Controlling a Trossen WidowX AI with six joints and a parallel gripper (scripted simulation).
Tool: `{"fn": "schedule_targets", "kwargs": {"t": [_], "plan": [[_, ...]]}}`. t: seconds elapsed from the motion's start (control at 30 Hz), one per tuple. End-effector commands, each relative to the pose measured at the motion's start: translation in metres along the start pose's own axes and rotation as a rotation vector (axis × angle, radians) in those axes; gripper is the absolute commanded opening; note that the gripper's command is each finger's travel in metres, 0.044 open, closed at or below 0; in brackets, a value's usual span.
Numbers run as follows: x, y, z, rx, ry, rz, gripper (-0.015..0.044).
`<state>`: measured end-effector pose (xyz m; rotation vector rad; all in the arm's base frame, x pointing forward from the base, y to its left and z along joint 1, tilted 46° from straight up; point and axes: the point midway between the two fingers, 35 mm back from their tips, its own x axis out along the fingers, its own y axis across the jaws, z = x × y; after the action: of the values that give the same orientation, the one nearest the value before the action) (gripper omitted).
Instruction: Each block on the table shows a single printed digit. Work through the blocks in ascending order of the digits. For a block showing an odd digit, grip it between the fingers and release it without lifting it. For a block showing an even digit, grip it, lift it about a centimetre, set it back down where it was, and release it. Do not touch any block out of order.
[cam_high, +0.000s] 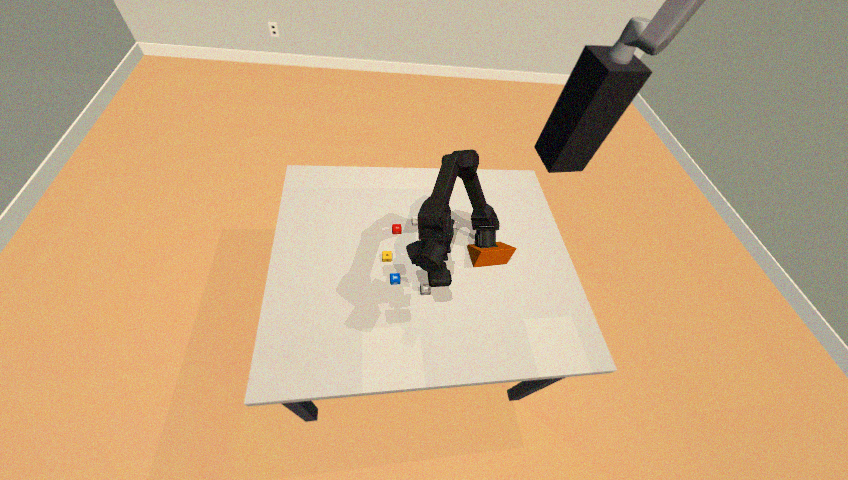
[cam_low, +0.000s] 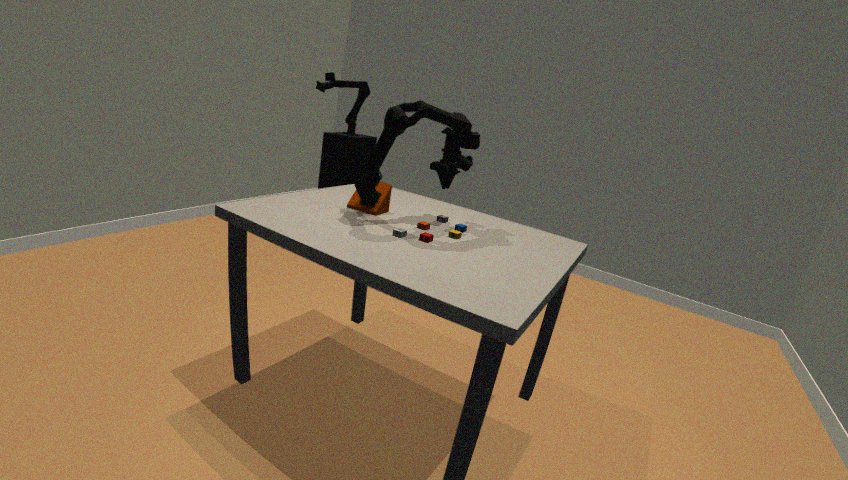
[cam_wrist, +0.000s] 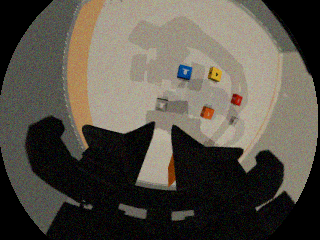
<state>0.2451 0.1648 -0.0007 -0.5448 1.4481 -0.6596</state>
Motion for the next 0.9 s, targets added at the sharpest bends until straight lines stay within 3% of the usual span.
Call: {"fn": "schedule_targets", "kwargs": {"t": [0.0, 0.23, 0.5, 0.7, 0.87], "plan": [[-0.008, -0.046, 0.02, -0.001, -0.012, 0.019, 0.012], [-0.013, -0.163, 0.036, -0.025, -0.047, 0.029, 0.012], [-0.002, -0.284, 0.004, -0.036, -0.072, -0.023, 0.012], [-0.001, -0.293, -0.001, -0.036, -0.073, -0.03, 0.012], [0.046, -0.293, 0.004, -0.006, -0.028, -0.02, 0.0251]]}}
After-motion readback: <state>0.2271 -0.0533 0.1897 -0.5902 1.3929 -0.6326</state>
